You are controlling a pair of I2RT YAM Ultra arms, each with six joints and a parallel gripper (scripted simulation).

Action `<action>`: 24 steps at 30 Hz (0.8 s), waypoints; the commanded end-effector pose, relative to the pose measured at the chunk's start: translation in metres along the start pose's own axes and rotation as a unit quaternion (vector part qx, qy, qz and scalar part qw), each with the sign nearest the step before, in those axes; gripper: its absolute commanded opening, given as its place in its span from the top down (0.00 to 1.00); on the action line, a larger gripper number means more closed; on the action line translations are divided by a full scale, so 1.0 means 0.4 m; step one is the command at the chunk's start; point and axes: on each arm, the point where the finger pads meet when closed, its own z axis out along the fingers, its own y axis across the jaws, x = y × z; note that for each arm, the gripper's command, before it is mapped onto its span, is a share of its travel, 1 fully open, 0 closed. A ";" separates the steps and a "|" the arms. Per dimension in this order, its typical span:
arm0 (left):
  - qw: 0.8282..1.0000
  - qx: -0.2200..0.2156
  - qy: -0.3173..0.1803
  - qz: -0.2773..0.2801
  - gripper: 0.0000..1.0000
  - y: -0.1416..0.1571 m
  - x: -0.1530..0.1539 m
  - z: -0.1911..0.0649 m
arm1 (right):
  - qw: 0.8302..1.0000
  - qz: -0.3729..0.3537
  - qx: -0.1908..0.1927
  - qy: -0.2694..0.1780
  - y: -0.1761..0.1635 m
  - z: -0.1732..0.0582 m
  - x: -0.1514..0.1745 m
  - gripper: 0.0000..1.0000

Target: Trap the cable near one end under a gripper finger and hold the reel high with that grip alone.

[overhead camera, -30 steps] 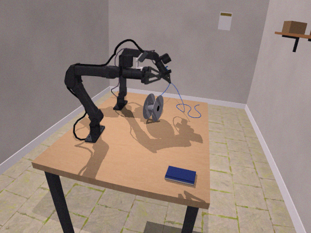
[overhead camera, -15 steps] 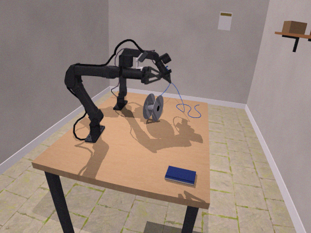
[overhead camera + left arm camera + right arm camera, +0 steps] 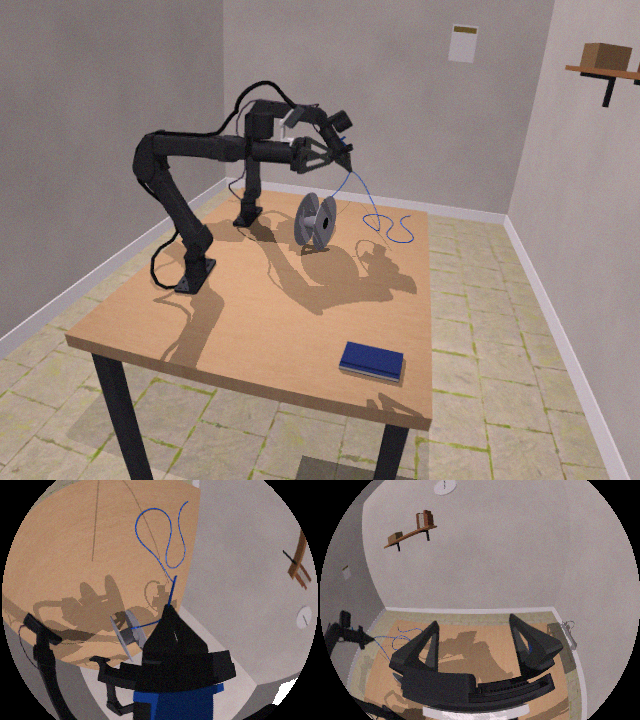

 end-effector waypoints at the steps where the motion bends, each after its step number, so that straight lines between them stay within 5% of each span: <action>1: 0.999 0.025 -0.010 0.019 1.00 -0.027 0.007 -0.034 | 1.000 -0.001 0.004 0.002 -0.005 0.007 0.008 0.00; 24: 0.999 0.018 -0.037 -0.021 1.00 0.006 -0.009 -0.047 | 1.000 -0.001 0.004 0.002 -0.005 0.007 0.008 0.00</action>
